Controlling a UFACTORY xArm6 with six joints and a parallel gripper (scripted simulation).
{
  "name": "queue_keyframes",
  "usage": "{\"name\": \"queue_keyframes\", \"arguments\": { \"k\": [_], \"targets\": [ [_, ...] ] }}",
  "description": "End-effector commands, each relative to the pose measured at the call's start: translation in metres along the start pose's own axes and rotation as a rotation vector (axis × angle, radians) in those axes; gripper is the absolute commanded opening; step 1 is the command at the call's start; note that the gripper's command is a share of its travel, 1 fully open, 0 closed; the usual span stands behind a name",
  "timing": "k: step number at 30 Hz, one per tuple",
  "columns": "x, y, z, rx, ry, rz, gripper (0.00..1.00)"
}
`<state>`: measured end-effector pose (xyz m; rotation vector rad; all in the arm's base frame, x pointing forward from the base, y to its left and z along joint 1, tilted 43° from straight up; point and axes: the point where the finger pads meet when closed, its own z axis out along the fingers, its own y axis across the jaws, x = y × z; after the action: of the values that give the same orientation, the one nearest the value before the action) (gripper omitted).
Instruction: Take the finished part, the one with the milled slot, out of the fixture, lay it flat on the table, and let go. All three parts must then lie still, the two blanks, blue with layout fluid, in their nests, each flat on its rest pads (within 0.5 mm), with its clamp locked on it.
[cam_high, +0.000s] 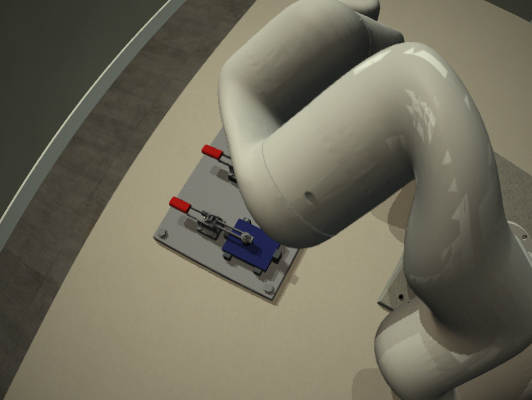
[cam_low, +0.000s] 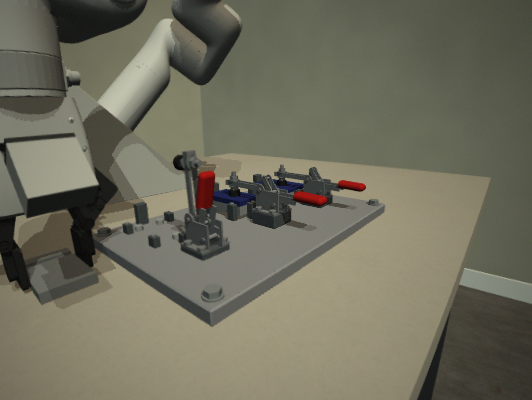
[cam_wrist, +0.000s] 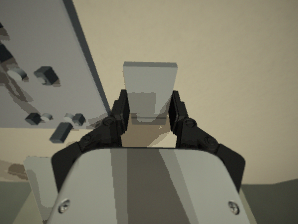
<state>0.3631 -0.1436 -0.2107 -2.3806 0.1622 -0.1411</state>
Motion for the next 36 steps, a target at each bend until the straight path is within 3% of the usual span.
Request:
{"name": "queue_keyframes", "arguments": {
  "k": [1, 19, 20, 36],
  "targets": [
    [0.0014, 0.0007, -0.0009, -0.002, 0.003, -0.001, 0.0],
    [0.0014, 0.0007, -0.0007, -0.002, 0.003, -0.001, 0.0],
    [0.0014, 0.0007, -0.0007, -0.002, 0.003, -0.001, 0.81],
    [0.0014, 0.0007, -0.0006, -0.002, 0.003, -0.001, 0.81]
  ]
}}
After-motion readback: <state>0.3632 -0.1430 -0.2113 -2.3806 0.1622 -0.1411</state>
